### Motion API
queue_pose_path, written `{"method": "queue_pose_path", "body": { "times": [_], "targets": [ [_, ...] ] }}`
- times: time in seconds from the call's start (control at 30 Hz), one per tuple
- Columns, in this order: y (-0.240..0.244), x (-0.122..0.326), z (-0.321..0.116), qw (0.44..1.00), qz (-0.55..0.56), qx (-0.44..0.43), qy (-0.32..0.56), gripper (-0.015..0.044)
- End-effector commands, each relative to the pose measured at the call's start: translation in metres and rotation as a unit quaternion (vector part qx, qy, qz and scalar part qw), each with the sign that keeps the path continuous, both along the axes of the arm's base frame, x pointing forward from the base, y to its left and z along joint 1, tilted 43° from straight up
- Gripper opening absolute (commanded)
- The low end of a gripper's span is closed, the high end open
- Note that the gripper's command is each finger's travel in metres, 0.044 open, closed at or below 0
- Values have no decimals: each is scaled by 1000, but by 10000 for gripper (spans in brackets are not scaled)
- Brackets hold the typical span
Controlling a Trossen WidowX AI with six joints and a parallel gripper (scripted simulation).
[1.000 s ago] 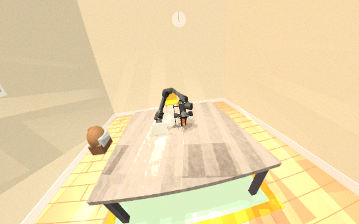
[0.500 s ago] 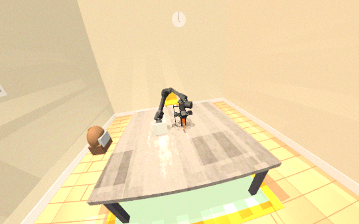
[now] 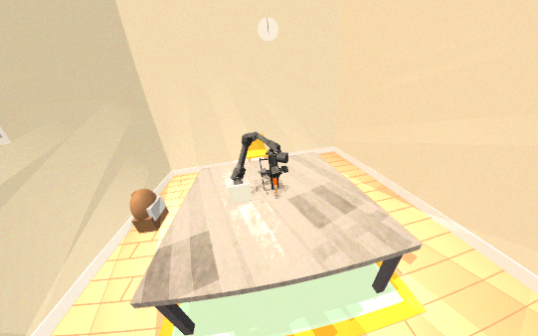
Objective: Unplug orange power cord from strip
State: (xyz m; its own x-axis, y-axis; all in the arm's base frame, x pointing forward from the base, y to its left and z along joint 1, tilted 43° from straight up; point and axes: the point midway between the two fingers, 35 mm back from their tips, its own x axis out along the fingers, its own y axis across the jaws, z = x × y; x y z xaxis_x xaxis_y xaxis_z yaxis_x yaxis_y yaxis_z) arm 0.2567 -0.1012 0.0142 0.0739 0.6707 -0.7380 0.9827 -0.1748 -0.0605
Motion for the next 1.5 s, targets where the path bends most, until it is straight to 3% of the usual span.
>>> {"method": "queue_pose_path", "body": {
  "times": [0.0, 0.13, 0.4, 1.47],
  "targets": [
    [3, 0, -2, 1000, -2, 2, 1, 160],
    [1, 0, -1, 1000, 0, 0, 0, 55],
    [1, 0, -1, 1000, 0, 0, 0, 2],
    [-37, -7, -29, 1000, -2, -2, 1, 0]
  ]
}}
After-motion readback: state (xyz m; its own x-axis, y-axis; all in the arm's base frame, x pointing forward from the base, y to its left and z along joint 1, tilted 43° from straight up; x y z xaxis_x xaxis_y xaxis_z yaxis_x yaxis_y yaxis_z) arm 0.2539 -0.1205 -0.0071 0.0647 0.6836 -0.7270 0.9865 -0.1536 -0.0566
